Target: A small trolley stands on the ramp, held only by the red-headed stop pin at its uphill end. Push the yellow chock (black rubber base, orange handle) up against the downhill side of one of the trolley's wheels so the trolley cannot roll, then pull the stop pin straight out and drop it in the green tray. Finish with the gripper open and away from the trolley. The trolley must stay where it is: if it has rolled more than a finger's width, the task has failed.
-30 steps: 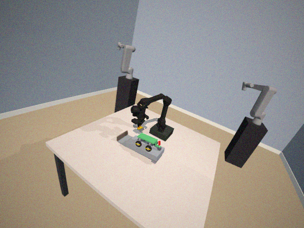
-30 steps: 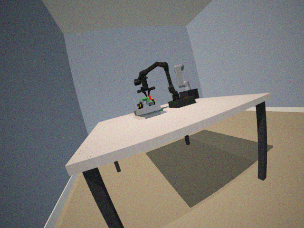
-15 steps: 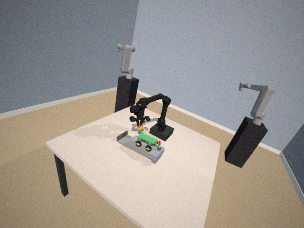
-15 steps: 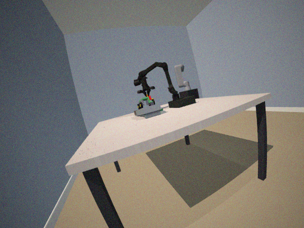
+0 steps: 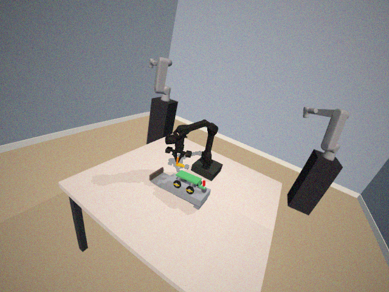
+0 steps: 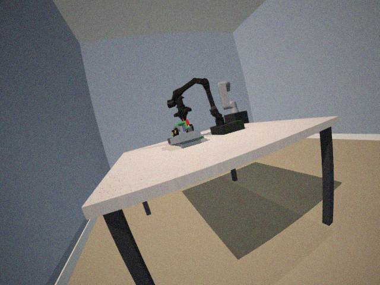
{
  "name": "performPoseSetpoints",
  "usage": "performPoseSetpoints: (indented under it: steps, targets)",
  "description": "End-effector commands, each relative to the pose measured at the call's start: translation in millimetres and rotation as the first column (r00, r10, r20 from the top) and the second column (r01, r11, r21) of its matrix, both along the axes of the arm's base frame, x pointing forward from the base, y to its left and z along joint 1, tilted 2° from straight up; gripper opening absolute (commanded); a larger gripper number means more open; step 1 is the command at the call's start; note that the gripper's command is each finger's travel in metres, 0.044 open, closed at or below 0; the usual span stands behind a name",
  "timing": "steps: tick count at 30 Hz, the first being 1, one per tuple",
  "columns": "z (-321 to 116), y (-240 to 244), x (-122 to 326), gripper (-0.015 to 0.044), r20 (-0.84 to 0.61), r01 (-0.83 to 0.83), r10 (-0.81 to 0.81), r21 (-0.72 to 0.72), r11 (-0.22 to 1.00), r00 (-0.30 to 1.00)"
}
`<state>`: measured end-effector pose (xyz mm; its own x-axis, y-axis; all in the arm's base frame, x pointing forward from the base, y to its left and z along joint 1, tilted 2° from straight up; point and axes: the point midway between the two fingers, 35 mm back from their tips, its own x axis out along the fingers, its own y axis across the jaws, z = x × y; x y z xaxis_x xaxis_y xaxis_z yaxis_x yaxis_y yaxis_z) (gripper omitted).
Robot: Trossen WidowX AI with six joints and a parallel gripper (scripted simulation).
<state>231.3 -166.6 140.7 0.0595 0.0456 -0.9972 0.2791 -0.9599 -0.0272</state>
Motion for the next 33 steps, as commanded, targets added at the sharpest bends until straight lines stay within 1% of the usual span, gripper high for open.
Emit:
performPoseSetpoints:
  steps: [1,6,12,17,26,33]
  targets:
    - [-1.0,-0.9,0.3,0.0000,-0.008,0.134,-0.133,0.023,0.991,0.991]
    - [-1.0,-1.5,0.2,0.0000,-0.020,0.284,-0.283,0.042,0.958,0.959]
    - [-1.1,-1.7,1.0,0.0000,-0.021,0.293,-0.292,0.043,0.955,0.956]
    - [-3.0,-4.5,15.7,0.0000,-0.023,0.354,-0.353,0.050,0.934,0.935]
    - [-6.0,-6.3,29.1,0.0000,-0.022,0.357,-0.356,0.051,0.933,0.934]
    - [-22.4,-6.2,30.6,0.0000,-0.022,0.357,-0.356,0.051,0.933,0.934]
